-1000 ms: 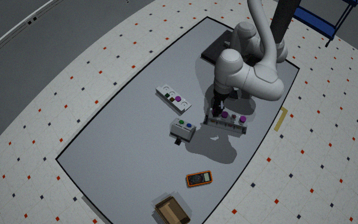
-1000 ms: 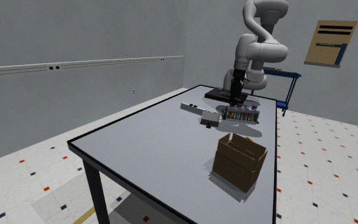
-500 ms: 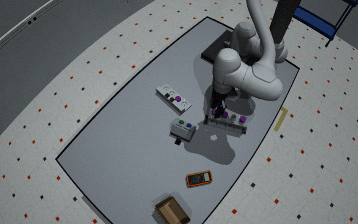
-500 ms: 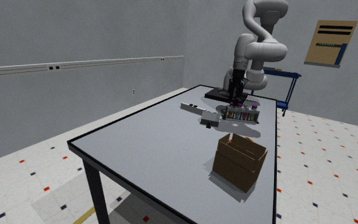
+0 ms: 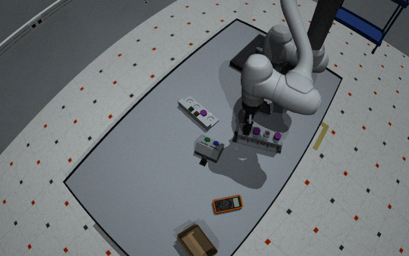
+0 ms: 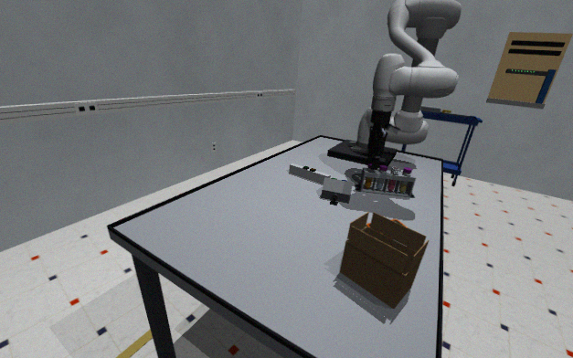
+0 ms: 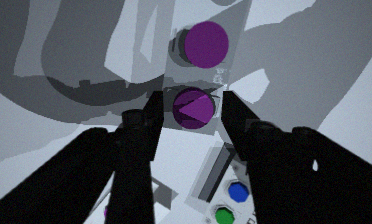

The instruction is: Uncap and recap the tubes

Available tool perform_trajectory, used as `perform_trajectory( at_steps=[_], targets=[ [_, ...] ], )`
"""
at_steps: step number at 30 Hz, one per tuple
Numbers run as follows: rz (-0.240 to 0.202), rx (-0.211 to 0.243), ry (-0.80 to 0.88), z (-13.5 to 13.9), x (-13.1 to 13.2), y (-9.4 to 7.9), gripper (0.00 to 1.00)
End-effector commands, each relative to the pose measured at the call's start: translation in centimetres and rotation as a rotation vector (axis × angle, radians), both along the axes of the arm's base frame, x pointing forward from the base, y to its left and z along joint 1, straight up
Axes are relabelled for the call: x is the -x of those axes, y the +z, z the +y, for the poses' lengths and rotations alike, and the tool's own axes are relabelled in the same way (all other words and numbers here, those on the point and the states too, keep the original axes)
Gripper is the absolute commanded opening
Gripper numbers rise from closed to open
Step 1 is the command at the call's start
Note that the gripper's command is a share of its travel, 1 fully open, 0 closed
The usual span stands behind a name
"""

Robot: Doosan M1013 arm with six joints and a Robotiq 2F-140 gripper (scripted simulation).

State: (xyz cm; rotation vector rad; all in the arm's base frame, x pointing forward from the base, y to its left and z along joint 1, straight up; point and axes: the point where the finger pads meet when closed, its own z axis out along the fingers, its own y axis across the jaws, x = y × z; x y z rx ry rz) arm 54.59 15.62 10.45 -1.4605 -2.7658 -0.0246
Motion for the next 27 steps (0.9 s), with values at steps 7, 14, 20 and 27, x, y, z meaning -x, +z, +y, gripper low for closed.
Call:
perform_trajectory(
  at_steps=[7,14,20,27],
  targets=[
    [-0.002,0.023,-0.442,0.03,-0.06,0.07,0.41],
    [-0.002,0.023,-0.442,0.04,-0.06,0.08,0.30],
    [-0.002,0.022,-0.442,0.03,-0.06,0.08,0.30],
    [-0.003,0.023,-0.392,0.04,-0.06,0.07,0.30]
  ],
)
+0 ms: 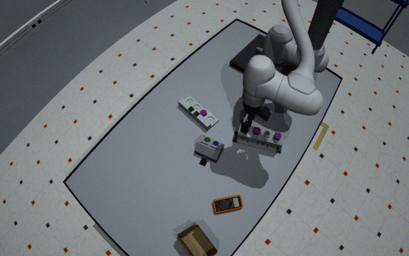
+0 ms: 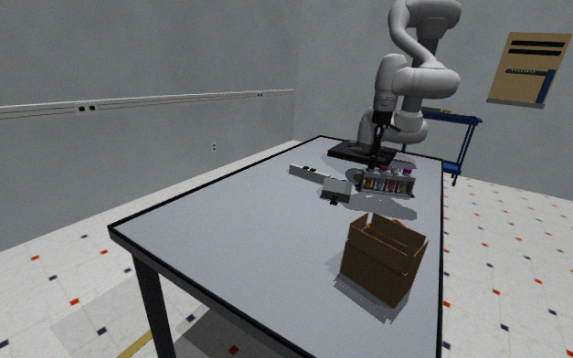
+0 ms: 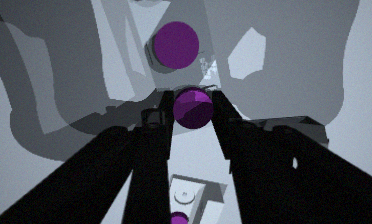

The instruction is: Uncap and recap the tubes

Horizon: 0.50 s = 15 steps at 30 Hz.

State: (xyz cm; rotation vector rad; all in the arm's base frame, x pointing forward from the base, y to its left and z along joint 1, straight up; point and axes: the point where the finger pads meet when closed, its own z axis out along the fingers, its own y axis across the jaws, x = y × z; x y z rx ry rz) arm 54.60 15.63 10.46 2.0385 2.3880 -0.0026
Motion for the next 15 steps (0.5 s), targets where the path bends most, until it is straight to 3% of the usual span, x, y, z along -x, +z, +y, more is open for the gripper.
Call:
perform_trajectory(
  at_steps=[1,4,11,15],
  targets=[
    [-0.001,0.000,0.099,0.02,-0.04,0.06,0.30],
    [-0.001,0.000,0.149,0.03,-0.04,0.06,0.30],
    [0.000,0.000,0.499,0.02,-0.04,0.05,0.30],
    [0.000,0.000,0.523,0.02,-0.04,0.05,0.30]
  ],
)
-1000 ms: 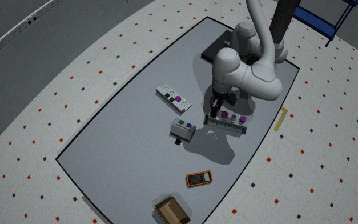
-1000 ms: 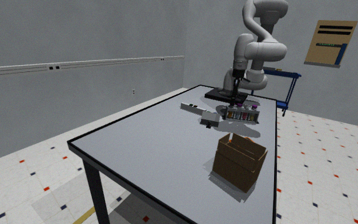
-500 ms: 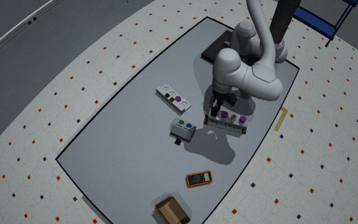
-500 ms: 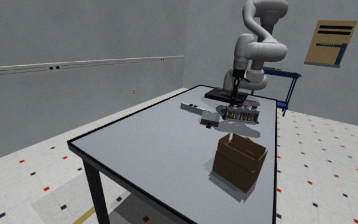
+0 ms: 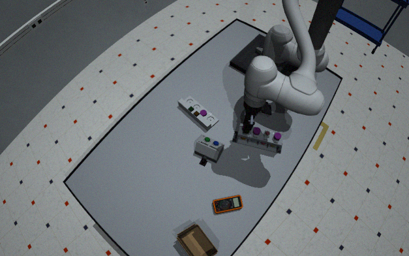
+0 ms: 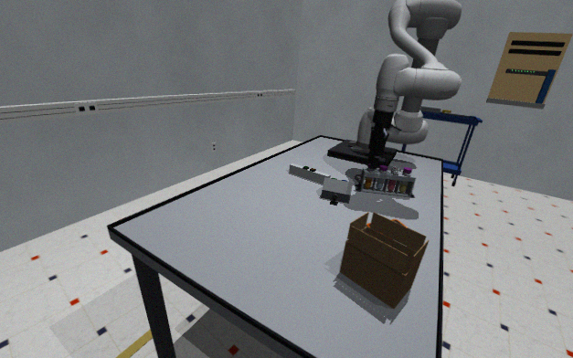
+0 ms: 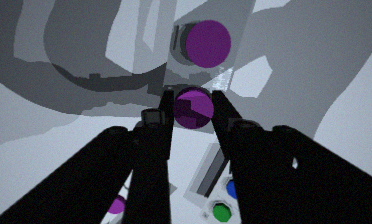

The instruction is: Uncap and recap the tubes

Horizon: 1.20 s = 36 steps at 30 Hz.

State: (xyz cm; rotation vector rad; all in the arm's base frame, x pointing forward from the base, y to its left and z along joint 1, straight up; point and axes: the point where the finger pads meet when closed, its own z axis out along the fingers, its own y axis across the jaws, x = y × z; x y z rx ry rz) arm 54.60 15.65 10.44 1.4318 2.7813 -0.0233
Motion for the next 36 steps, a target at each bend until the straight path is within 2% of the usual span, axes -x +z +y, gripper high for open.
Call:
perform_trajectory(
  at_steps=[1,3,4,16,19,20,36],
  targets=[
    [0.004,-0.017,0.061,0.01,-0.04,0.06,0.30],
    [0.004,-0.017,0.061,0.01,-0.04,0.05,0.30],
    [0.004,-0.017,0.061,0.01,-0.04,0.08,0.41],
    [0.004,-0.017,0.061,0.01,-0.04,0.08,0.41],
    [0.002,-0.018,-0.189,0.01,-0.03,0.23,0.41],
    [0.002,-0.018,-0.201,0.01,-0.03,0.28,0.41],
    [0.001,-0.018,-0.201,0.01,0.00,0.80,0.41]
  ],
)
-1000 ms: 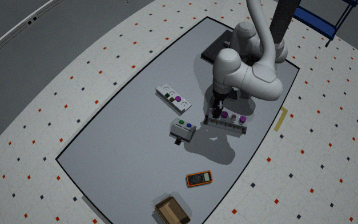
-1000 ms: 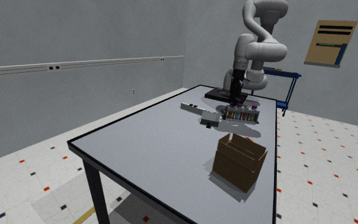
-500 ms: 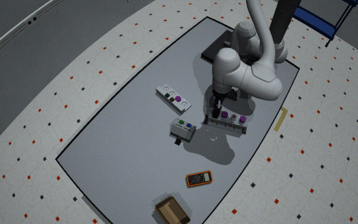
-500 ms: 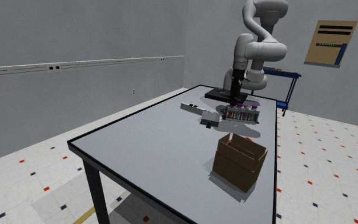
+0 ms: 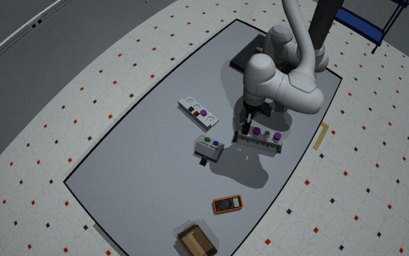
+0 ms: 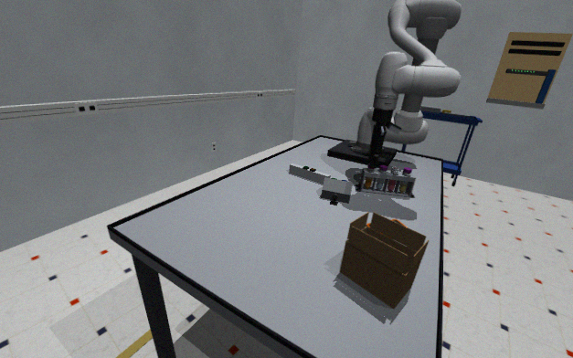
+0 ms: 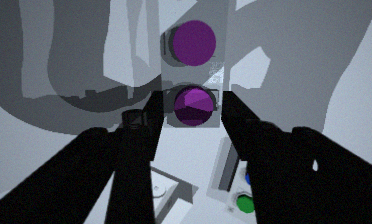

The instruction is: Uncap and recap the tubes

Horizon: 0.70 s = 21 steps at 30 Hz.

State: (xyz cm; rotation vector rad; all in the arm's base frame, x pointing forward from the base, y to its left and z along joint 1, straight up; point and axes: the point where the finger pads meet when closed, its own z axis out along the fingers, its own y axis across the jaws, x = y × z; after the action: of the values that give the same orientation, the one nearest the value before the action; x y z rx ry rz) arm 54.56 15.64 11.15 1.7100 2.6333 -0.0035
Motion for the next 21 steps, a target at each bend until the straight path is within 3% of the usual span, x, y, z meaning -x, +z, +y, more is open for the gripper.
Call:
perform_trajectory(
  at_steps=[1,2,16,21],
  targets=[
    [-0.001,-0.001,0.000,0.02,-0.04,0.09,0.41],
    [-0.001,-0.001,0.000,0.02,-0.04,0.09,0.30],
    [-0.001,-0.001,0.000,0.02,-0.04,0.09,0.30],
    [-0.001,-0.001,0.000,0.03,-0.04,0.99,0.30]
  ],
)
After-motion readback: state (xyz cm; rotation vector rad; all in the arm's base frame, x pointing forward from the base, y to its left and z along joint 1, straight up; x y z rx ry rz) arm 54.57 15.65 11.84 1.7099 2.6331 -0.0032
